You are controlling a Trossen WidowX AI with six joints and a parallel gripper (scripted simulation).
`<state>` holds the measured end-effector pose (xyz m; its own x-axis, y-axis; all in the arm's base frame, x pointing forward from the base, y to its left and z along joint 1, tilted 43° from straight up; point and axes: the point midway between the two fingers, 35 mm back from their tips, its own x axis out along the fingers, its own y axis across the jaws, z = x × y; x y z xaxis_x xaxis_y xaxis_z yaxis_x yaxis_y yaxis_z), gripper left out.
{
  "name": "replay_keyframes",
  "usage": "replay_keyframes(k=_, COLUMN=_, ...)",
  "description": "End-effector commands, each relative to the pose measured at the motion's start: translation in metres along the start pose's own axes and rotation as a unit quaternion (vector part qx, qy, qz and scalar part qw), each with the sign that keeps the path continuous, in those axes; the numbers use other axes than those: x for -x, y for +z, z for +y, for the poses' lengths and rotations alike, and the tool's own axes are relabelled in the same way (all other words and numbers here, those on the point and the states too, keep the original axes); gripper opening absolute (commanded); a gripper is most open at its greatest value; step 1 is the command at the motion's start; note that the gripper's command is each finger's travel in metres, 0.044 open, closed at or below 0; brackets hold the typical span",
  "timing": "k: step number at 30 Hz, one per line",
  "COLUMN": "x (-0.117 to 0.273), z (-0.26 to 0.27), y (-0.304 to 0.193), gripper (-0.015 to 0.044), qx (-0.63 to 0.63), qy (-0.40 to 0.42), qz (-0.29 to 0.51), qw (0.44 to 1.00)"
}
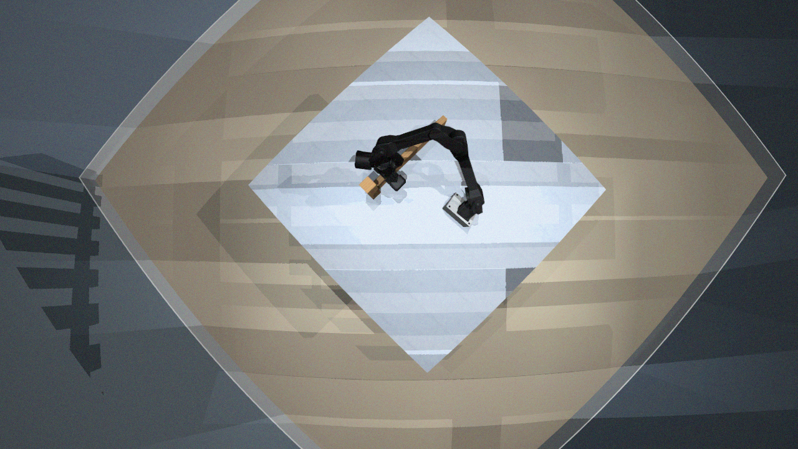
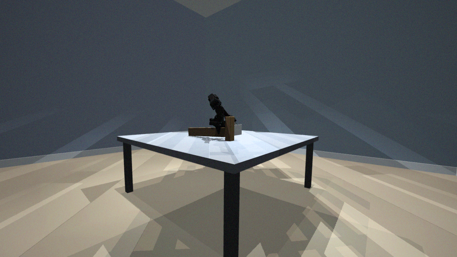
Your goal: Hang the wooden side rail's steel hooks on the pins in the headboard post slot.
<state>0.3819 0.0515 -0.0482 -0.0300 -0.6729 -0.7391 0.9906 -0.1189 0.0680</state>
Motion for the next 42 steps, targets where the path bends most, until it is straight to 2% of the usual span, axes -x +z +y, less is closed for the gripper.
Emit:
replay_keyframes(k=1, x=0.0008, z=0.0000, y=-0.0021, gripper=0.0000, qx=0.001, qy=0.002, qz=0.003, qw=1.000)
replay_keyframes(k=33, x=-0.0044, z=0.0001, y=-0.0021, gripper=0.0000, qx=0.001, qy=0.002, qz=0.003, qw=1.000)
replay_keyframes(k=42, x=-0.0035, z=-0.0009, y=-0.0007, gripper=0.0236, qx=0.001, qy=0.001, qz=0.000, qw=1.000)
